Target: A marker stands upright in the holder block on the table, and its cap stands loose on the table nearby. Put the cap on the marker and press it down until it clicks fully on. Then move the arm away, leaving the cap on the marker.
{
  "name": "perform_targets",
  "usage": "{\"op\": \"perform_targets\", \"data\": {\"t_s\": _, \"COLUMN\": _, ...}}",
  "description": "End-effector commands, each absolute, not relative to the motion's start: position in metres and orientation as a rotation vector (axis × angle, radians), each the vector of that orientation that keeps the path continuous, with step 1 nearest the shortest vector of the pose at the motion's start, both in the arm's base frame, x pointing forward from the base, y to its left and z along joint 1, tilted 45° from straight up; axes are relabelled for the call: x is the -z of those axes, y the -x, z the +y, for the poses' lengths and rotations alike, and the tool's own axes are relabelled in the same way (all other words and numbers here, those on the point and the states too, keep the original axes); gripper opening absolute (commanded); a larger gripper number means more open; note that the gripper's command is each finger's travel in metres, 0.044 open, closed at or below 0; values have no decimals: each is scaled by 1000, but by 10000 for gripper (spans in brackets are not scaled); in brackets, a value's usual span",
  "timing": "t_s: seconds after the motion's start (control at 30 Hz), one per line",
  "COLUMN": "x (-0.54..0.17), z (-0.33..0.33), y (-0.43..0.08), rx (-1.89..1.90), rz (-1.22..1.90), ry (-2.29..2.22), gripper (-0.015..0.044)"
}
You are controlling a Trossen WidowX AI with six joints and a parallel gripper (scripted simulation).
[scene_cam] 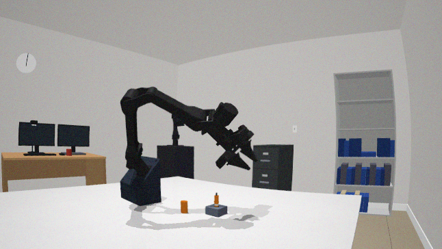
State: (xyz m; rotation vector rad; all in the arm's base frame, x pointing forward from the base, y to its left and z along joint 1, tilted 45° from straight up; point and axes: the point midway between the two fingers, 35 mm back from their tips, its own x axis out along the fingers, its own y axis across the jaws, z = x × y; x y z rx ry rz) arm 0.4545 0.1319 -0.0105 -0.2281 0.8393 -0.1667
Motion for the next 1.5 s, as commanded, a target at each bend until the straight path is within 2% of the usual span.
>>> {"op": "perform_targets", "data": {"t_s": 0.0, "x": 31, "z": 99, "y": -385, "rx": 269, "rz": 1074, "ry": 333, "gripper": 241}}
{"op": "perform_targets", "data": {"t_s": 0.4, "x": 15, "z": 20, "y": -227, "rx": 514, "rz": 1524, "ry": 687, "gripper": 241}}
{"op": "perform_targets", "data": {"t_s": 1.47, "x": 64, "z": -26, "y": -228, "rx": 522, "rz": 1534, "ry": 700, "gripper": 241}}
